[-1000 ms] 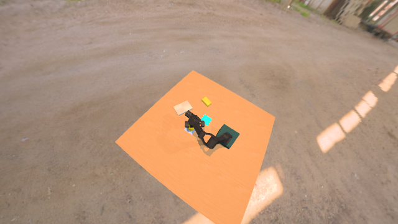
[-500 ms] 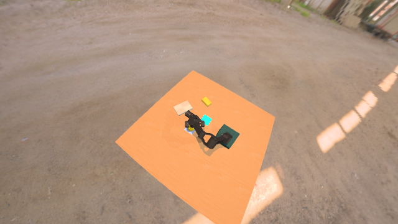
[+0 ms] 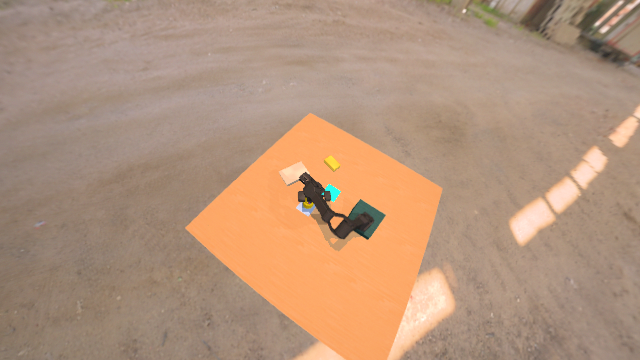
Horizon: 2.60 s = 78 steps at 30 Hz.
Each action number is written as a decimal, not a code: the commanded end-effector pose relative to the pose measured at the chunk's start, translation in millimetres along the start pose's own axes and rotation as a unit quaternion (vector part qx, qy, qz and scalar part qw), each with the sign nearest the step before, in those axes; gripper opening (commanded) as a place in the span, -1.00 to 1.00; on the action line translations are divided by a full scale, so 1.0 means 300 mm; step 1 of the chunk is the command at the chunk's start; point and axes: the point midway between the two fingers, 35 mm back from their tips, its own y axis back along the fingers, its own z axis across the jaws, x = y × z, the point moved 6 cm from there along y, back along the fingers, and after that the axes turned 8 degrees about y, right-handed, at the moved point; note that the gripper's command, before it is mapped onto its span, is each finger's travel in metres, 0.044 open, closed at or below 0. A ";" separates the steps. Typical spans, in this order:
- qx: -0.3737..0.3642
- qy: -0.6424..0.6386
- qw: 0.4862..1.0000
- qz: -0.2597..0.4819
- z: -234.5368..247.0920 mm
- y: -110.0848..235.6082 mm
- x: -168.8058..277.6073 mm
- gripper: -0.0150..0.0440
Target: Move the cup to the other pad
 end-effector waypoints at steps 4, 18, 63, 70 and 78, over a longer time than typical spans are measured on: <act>0.000 0.000 1.000 0.000 -0.001 0.007 0.001 -0.49; 0.000 0.000 1.000 0.000 -0.002 0.007 0.000 -0.49; 0.003 0.003 1.000 -0.002 -0.374 0.023 -0.155 -0.49; 0.003 0.003 1.000 -0.003 -0.431 0.025 -0.177 -0.49; 0.004 0.003 1.000 -0.003 -0.498 0.027 -0.201 -0.49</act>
